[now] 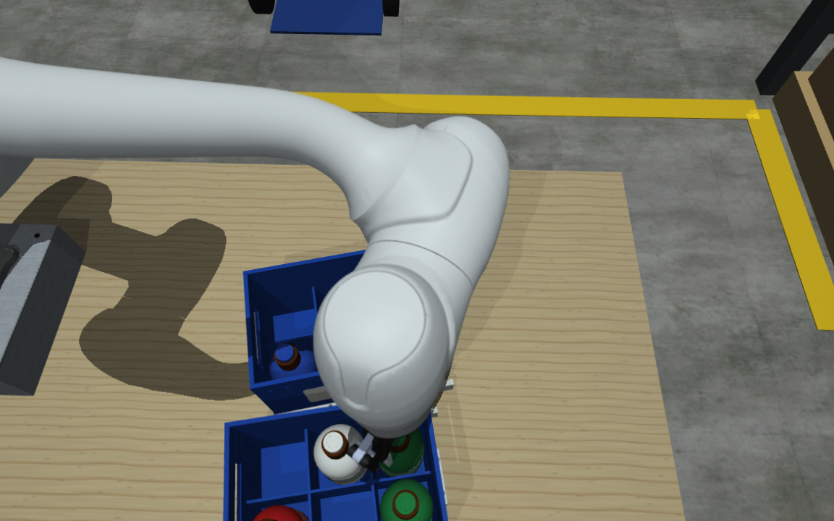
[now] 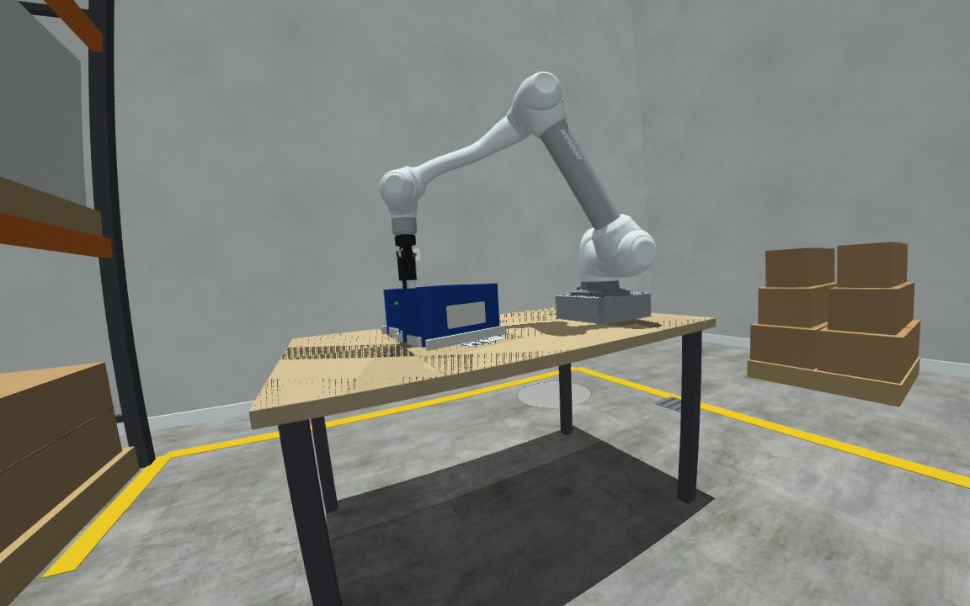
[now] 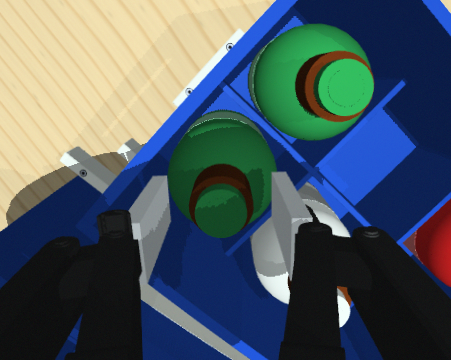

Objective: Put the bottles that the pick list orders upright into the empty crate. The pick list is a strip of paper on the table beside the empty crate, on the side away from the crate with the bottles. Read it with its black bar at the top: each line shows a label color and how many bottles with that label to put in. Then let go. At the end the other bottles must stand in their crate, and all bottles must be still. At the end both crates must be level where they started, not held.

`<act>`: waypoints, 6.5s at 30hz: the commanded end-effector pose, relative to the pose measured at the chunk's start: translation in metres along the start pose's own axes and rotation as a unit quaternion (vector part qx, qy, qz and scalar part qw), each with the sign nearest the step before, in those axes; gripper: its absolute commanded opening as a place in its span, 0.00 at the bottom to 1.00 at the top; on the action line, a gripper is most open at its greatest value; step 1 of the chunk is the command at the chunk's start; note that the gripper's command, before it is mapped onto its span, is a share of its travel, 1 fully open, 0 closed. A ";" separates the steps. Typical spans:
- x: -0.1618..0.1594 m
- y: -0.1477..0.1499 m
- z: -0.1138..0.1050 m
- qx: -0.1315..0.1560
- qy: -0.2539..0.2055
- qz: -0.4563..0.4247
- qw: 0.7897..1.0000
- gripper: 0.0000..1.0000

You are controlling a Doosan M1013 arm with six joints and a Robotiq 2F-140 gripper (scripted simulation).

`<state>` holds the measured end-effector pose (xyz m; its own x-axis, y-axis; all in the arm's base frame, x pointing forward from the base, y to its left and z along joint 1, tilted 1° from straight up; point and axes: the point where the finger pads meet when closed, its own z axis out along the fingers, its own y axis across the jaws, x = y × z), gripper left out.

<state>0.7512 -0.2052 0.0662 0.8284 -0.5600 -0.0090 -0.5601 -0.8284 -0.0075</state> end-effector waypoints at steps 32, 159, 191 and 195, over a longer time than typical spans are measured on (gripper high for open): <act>0.000 0.000 -0.002 0.000 0.000 0.000 1.000 0.00; 0.000 0.000 -0.164 0.000 0.000 0.000 1.000 0.00; -0.020 -0.009 -0.181 0.000 0.000 0.000 1.000 0.00; -0.028 -0.012 -0.181 0.000 0.000 0.000 1.000 0.00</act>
<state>0.7370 -0.1840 0.2475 0.8285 -0.5600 -0.0090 -0.5600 -0.8284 -0.0076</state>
